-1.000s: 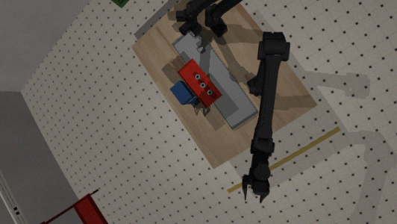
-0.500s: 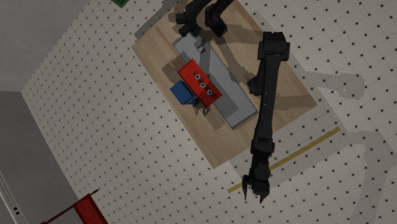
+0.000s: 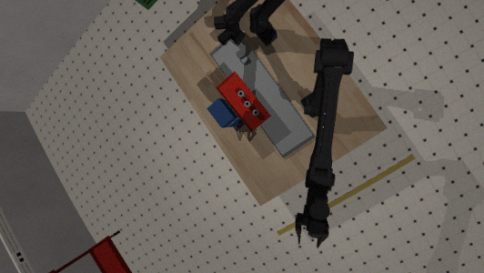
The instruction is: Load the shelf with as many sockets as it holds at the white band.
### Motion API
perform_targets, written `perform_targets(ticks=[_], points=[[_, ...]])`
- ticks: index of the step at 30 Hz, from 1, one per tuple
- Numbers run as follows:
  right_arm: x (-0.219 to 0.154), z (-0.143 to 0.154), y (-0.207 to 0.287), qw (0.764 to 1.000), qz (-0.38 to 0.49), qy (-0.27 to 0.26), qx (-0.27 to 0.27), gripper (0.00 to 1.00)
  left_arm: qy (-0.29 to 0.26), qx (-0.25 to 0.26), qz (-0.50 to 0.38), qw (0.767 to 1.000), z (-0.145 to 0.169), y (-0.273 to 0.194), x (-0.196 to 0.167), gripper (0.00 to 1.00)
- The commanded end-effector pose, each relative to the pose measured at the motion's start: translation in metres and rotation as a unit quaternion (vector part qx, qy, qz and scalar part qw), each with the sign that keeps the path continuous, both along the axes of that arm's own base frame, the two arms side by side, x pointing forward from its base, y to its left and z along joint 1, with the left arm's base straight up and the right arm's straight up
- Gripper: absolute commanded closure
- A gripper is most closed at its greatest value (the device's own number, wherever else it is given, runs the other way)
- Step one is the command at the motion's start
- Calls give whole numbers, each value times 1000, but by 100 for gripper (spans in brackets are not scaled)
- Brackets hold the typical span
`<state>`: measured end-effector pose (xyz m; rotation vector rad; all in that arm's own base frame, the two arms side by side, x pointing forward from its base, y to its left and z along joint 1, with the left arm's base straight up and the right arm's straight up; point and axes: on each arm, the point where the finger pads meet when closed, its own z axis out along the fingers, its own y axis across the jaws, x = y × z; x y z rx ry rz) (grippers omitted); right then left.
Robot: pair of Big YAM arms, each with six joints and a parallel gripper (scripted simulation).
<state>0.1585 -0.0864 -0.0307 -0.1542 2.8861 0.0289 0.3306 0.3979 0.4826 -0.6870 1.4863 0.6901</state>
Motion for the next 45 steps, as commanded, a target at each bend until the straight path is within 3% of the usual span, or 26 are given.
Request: perform_targets(ticks=[1,15,27,30,45], points=[[18,24,-11,1000,0,-19,-13,64,-32,28,-3,999,43,2,5,35],[16,98,-7,1000,1,-21,-14,64,-32,28,-3,999,43,2,5,35],[15,137,-4,1000,1,-23,-15,64,-32,28,-3,999,43,2,5,35],[15,160,-2,1000,0,-23,-16,64,-32,28,-3,999,43,2,5,35],[19,219,12,1000,0,-25,-14,64,-32,28,-3,999,43,2,5,35]])
